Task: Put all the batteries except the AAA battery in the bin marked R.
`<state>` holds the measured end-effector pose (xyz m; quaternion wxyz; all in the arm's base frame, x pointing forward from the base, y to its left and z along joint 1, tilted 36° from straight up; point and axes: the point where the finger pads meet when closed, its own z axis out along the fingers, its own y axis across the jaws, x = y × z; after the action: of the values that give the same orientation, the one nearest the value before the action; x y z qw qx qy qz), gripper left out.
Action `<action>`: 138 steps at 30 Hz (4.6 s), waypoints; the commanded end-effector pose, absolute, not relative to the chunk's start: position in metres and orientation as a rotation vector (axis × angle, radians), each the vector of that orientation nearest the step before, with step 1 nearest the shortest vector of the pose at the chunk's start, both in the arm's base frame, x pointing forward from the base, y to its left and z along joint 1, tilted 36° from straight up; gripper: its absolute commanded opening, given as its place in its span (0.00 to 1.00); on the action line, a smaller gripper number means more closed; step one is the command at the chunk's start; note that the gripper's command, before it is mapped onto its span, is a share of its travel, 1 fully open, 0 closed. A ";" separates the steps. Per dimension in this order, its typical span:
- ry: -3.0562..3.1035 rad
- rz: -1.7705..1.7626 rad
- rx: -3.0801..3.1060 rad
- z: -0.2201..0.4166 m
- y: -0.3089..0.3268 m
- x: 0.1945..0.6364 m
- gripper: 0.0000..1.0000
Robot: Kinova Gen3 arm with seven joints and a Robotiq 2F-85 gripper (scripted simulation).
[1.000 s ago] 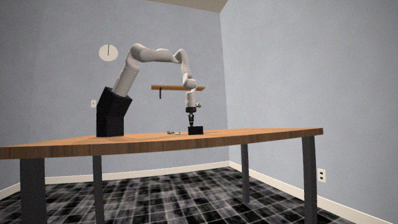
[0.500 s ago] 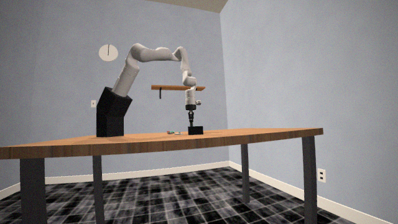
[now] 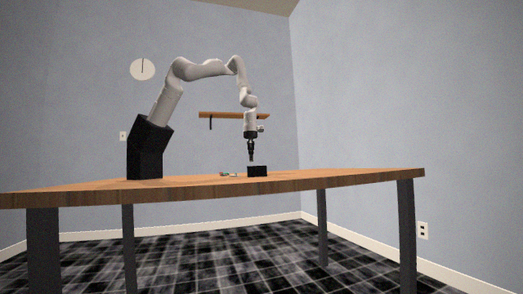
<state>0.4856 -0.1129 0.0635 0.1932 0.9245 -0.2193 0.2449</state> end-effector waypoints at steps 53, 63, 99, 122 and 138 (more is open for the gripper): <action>0.196 0.471 2.566 0.061 -0.082 0.418 0.29; 0.784 0.301 2.410 0.028 -0.093 0.411 0.29; 1.418 0.083 2.073 0.028 -0.094 0.411 0.29; 1.418 0.083 2.073 -0.004 -0.115 0.422 0.29; 1.418 0.083 2.073 -0.022 -0.125 0.430 0.29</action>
<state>0.4294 -0.1259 -0.0217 0.3093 0.7849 0.5359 0.0317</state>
